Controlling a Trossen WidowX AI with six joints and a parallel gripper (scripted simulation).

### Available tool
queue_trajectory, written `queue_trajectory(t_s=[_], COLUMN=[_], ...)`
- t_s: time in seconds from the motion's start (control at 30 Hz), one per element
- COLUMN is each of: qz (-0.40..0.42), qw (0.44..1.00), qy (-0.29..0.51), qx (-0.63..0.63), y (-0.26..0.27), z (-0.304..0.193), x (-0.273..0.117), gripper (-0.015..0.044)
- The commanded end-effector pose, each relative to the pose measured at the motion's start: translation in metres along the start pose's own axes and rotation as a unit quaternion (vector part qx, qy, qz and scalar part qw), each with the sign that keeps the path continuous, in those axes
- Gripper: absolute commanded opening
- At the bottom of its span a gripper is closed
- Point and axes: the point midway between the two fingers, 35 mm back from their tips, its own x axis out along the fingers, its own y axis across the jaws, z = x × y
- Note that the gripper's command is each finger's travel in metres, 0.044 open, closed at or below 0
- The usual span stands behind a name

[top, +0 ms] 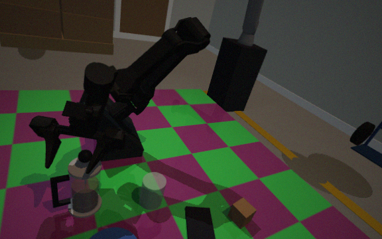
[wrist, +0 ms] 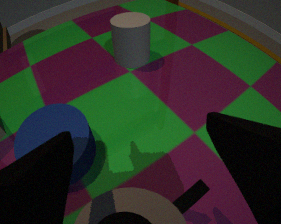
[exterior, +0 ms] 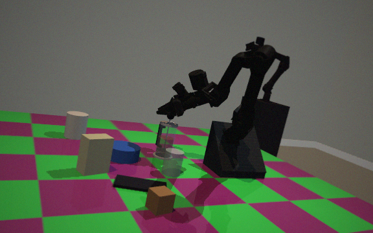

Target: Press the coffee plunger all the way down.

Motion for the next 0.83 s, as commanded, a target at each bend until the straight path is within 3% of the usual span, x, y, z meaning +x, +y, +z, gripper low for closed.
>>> queue_trajectory(t_s=[0.0,0.23,0.5,0.8], qz=[-0.001,-0.005,0.001,0.003], qw=[1.0,1.0,1.0,1.0], qy=[0.0,0.002,0.009,0.009], qx=[-0.002,-0.006,0.0,0.0], y=[0.0,-0.002,0.013,0.014], z=[0.0,0.016,0.045,0.045], x=[0.0,-0.016,-0.078,-0.08], gripper=[0.044,0.044,0.044,0.044])
